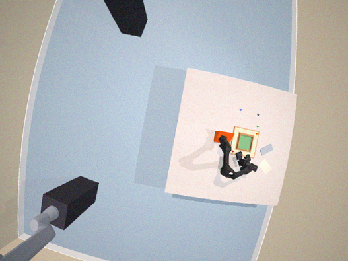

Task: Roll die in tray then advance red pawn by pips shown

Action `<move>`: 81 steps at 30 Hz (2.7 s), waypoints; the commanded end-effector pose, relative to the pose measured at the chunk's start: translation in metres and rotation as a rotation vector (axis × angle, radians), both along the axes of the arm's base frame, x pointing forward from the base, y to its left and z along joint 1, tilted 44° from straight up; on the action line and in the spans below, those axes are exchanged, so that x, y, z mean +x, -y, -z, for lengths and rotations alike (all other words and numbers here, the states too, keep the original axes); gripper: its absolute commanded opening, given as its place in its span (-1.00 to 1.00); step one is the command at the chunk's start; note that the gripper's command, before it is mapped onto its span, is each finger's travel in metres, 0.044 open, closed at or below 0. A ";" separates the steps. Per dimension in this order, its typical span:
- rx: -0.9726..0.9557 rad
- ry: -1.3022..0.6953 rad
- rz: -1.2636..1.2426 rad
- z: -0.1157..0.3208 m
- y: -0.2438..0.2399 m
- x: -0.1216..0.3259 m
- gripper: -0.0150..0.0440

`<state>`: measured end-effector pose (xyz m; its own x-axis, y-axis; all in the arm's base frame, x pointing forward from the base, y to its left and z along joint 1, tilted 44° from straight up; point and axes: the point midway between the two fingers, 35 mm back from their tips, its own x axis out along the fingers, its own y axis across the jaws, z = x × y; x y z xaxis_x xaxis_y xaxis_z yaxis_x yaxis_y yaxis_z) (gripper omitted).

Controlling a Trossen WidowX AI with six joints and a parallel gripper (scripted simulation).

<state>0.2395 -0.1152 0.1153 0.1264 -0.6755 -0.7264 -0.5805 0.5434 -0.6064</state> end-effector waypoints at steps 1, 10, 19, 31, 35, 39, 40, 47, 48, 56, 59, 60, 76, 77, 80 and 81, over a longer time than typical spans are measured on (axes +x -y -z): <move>0.006 0.005 0.000 -0.013 -0.013 0.002 -0.49; 0.009 0.003 0.001 -0.047 -0.047 -0.003 -0.49; -0.005 0.004 -0.001 -0.079 -0.071 -0.014 -0.49; -0.026 -0.195 -0.215 -0.039 -0.104 0.010 -0.49; -0.040 -0.277 -0.305 -0.021 -0.118 0.018 -0.49; -0.055 -0.359 -0.395 -0.003 -0.132 0.023 -0.49; -0.059 -0.380 -0.418 0.002 -0.136 0.024 -0.49; -0.089 -0.524 -0.574 0.036 -0.160 0.028 -0.49; -0.094 -0.544 -0.596 0.041 -0.163 0.028 -0.49; -0.131 -0.694 -0.755 0.078 -0.186 0.025 -0.49; -0.132 -0.698 -0.758 0.079 -0.186 0.025 -0.49; -0.132 -0.698 -0.758 0.079 -0.186 0.025 -0.49; 0.354 -0.663 -0.851 0.091 -0.178 0.015 -0.49; 0.385 -0.652 -0.862 0.091 -0.178 0.015 -0.49; 0.472 -0.613 -0.901 0.091 -0.178 0.015 -0.49; 0.499 -0.599 -0.915 0.092 -0.178 0.015 -0.49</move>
<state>0.2557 0.0627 0.0238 -0.0380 -0.2306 -0.9723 -0.9923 -0.1061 0.0640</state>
